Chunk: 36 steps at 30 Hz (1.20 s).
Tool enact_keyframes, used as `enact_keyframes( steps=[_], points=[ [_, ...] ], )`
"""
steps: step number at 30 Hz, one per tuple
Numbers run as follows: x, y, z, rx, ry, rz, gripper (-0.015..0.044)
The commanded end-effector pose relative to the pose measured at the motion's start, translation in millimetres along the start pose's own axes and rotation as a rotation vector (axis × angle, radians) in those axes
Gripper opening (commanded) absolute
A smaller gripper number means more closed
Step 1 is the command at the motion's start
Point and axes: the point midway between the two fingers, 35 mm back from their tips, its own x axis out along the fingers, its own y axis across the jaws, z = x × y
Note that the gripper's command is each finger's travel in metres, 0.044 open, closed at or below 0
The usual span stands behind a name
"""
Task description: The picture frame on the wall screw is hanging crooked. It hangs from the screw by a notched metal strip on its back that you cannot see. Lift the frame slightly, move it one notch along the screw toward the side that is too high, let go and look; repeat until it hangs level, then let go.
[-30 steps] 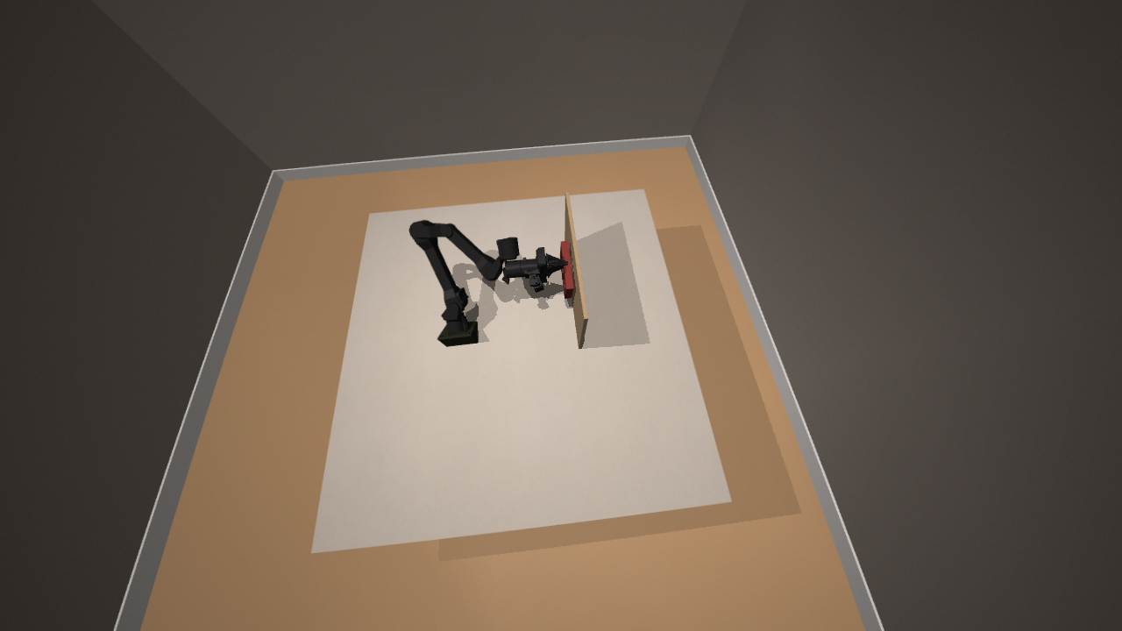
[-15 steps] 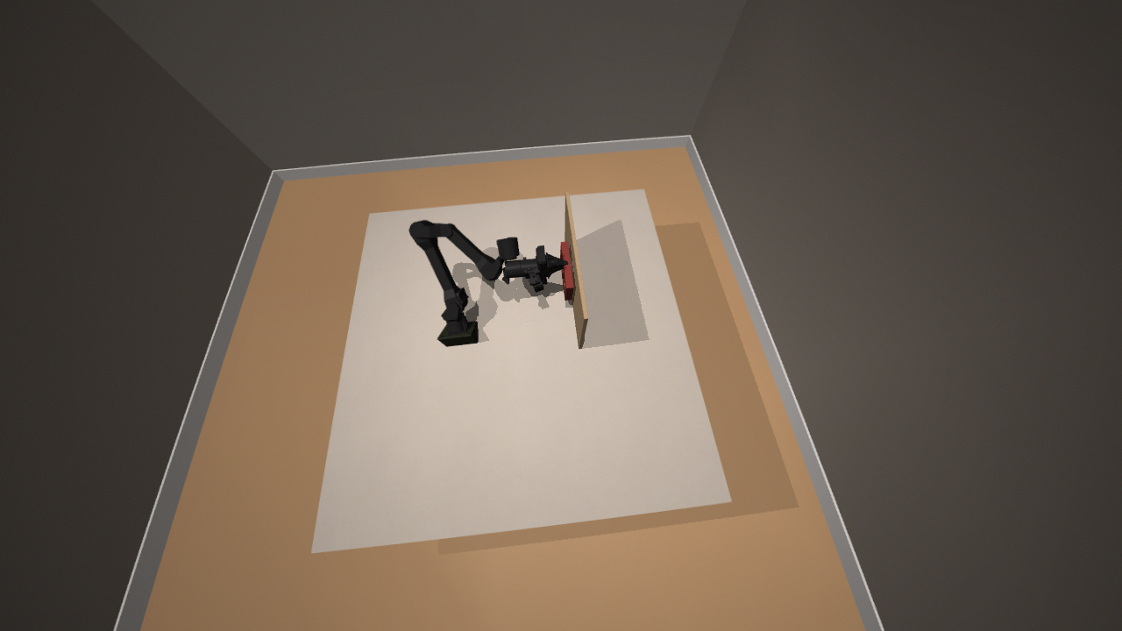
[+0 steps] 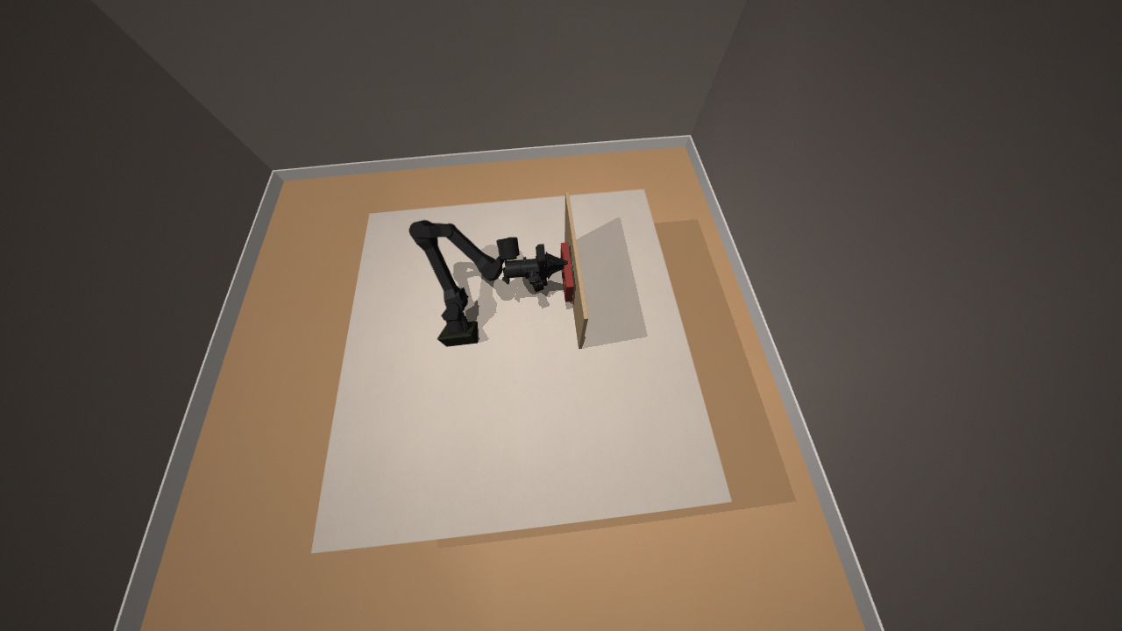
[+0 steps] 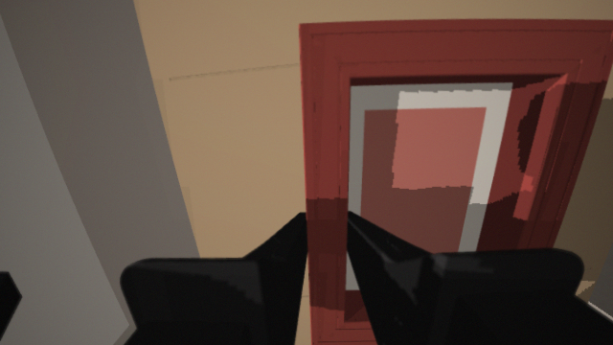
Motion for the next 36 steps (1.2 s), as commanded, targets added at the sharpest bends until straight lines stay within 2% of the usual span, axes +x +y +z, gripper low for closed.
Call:
enact_keyframes(
  steps=[1, 10, 20, 25, 36],
  points=[
    [0, 0, 0, -0.025, -0.001, 0.0, 0.0],
    [0, -1, 0, -0.07, -0.001, 0.0, 0.0],
    [0, 0, 0, -0.053, -0.001, 0.0, 0.026],
    [-5, 1, -1, -0.043, -0.001, 0.0, 0.026],
    [-90, -3, -2, 0.129, -0.006, 0.009, 0.026]
  ],
)
